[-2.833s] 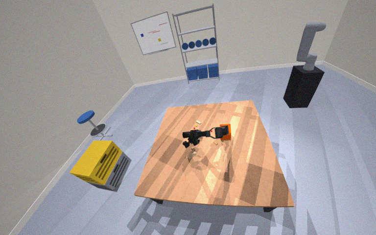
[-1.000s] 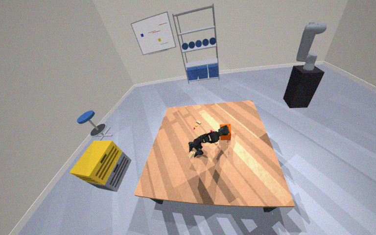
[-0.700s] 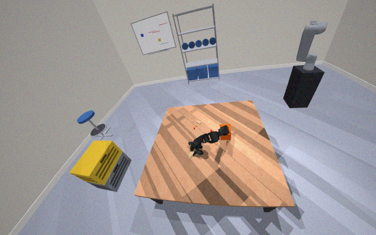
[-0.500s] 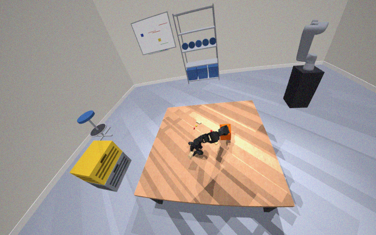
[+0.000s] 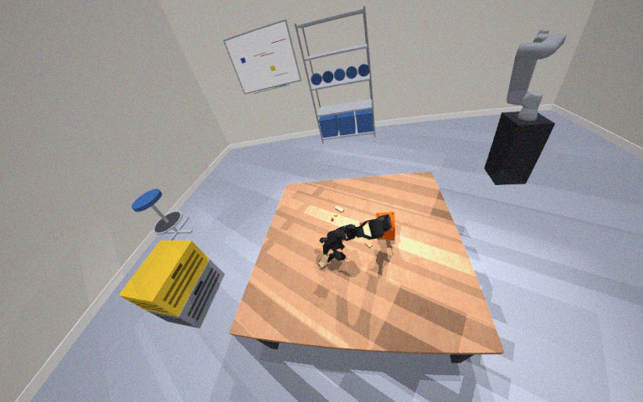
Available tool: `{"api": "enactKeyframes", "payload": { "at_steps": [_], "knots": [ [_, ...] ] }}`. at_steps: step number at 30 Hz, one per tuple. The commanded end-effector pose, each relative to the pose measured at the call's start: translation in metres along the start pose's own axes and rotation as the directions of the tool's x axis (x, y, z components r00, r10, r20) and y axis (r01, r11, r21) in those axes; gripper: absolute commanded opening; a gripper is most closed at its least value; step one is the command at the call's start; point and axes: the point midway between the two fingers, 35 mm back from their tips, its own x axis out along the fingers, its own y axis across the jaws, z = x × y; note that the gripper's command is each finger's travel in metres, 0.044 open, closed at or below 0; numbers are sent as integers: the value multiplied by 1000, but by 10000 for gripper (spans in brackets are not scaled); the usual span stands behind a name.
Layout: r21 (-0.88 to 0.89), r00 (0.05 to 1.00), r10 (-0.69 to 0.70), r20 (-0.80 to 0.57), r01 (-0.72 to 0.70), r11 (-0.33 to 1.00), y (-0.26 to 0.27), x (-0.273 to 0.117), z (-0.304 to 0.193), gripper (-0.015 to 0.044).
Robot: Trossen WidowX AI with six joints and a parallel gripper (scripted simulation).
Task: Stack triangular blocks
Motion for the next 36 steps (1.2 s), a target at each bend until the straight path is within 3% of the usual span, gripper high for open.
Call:
{"api": "enactKeyframes", "payload": {
  "at_steps": [1, 8, 16, 36],
  "knots": [
    [-12, 1000, -5, -8, 4, 1000, -2, -14, -16, 0],
    [-11, 1000, -6, -11, 6, 1000, -5, -38, -35, 0],
    [4, 1000, 2, -1, -2, 1000, -3, -36, -33, 0],
    [199, 967, 75, 242, -125, 972, 25, -12, -43, 0]
  ]
}}
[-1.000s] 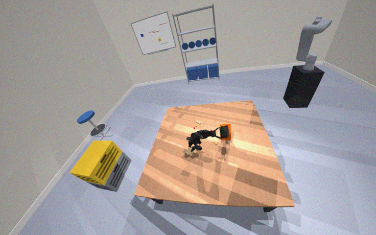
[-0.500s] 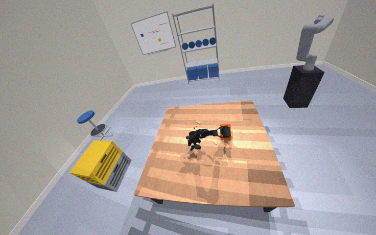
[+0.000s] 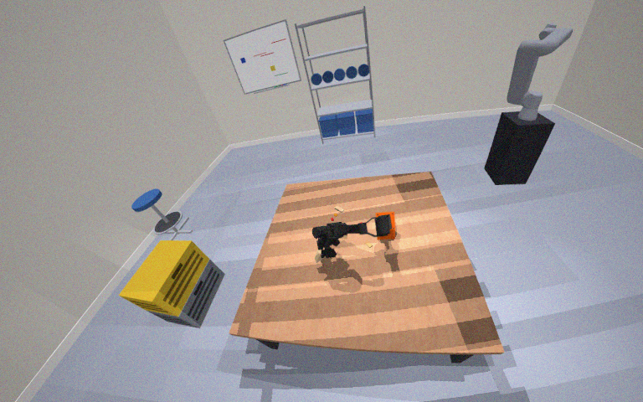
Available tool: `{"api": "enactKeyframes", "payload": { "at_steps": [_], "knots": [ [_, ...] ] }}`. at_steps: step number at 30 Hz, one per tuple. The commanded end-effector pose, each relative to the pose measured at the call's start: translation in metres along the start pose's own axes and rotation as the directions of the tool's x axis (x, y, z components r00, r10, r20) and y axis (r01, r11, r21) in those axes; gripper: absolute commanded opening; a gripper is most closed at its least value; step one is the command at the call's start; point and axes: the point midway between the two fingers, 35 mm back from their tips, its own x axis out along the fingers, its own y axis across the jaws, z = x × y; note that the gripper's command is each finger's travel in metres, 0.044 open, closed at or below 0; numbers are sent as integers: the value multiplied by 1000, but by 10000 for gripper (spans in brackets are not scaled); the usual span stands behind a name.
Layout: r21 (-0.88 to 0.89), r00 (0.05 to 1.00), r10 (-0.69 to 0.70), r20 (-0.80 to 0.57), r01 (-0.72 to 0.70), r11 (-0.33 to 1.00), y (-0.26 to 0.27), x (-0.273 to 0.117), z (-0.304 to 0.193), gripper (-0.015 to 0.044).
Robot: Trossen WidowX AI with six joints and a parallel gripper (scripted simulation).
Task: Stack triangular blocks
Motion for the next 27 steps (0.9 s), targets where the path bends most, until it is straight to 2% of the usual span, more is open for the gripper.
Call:
{"api": "enactKeyframes", "payload": {
  "at_steps": [1, 27],
  "knots": [
    [32, 999, 22, 44, -24, 999, 3, 3, -4, 0],
    [250, 914, 68, 400, -180, 951, -11, -5, -7, 0]
  ]
}}
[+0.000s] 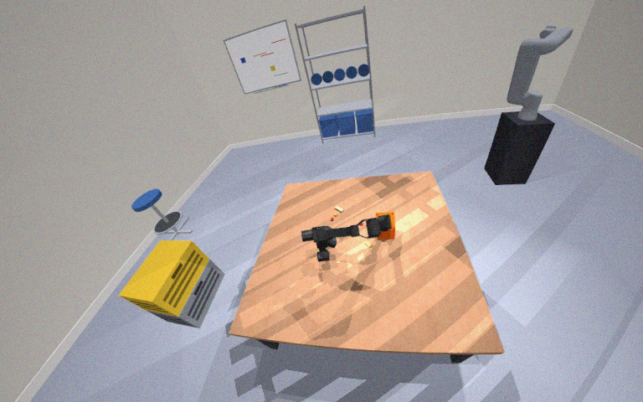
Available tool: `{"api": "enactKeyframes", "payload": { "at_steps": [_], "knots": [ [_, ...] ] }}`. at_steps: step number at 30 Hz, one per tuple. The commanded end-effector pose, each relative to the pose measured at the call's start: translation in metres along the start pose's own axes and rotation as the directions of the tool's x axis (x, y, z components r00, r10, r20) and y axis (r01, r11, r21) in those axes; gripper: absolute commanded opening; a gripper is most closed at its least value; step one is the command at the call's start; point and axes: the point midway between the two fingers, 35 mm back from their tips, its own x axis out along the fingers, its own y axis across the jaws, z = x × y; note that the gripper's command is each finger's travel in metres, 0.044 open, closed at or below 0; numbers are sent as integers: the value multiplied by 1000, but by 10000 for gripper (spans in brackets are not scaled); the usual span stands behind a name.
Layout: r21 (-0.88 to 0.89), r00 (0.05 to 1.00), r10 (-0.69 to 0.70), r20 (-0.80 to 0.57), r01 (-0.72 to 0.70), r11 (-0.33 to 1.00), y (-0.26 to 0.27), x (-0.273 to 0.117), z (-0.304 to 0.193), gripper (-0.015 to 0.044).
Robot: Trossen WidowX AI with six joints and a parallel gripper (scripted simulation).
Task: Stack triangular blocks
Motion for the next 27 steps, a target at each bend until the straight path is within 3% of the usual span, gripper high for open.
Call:
{"api": "enactKeyframes", "payload": {
  "at_steps": [1, 14, 27],
  "knots": [
    [27, 999, 17, 51, -19, 999, -4, -4, 2, 0],
    [118, 983, 36, 178, -58, 991, -16, -17, 11, 0],
    [527, 983, 46, 177, -134, 839, 1, -21, 9, 0]
  ]
}}
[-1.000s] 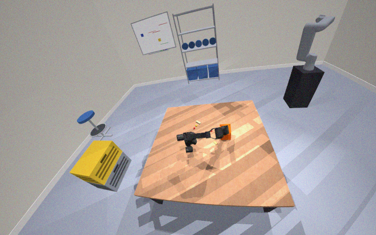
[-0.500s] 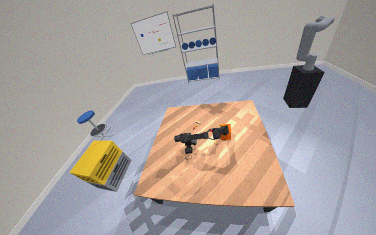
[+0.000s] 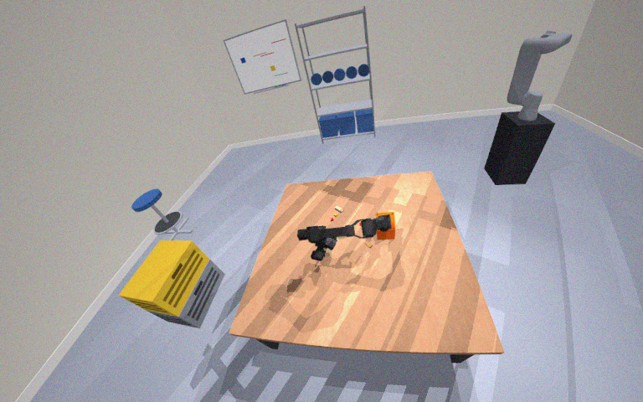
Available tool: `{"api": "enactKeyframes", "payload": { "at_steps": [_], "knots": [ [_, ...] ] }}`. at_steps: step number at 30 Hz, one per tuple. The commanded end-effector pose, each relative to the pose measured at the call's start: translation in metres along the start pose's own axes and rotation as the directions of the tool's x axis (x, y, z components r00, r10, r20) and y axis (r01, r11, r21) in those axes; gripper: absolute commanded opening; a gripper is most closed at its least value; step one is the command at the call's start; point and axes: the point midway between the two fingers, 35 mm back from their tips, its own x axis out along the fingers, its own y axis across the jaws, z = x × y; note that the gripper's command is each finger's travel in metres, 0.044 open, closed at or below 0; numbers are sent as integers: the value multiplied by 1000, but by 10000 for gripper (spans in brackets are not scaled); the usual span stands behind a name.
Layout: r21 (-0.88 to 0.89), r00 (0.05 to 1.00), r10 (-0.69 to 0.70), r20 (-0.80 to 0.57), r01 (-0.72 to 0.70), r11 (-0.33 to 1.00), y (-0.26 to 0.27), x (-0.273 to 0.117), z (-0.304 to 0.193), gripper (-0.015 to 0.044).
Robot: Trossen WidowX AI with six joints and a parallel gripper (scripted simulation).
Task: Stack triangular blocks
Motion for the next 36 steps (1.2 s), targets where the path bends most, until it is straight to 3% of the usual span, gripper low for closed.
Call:
{"api": "enactKeyframes", "payload": {
  "at_steps": [1, 17, 36],
  "knots": [
    [135, 1000, 7, -4, -7, 991, 6, -2, -4, 0],
    [638, 1000, 17, -8, -8, 770, 24, -7, -14, 0],
    [976, 1000, 26, -11, 5, 217, 46, -13, -23, 0]
  ]
}}
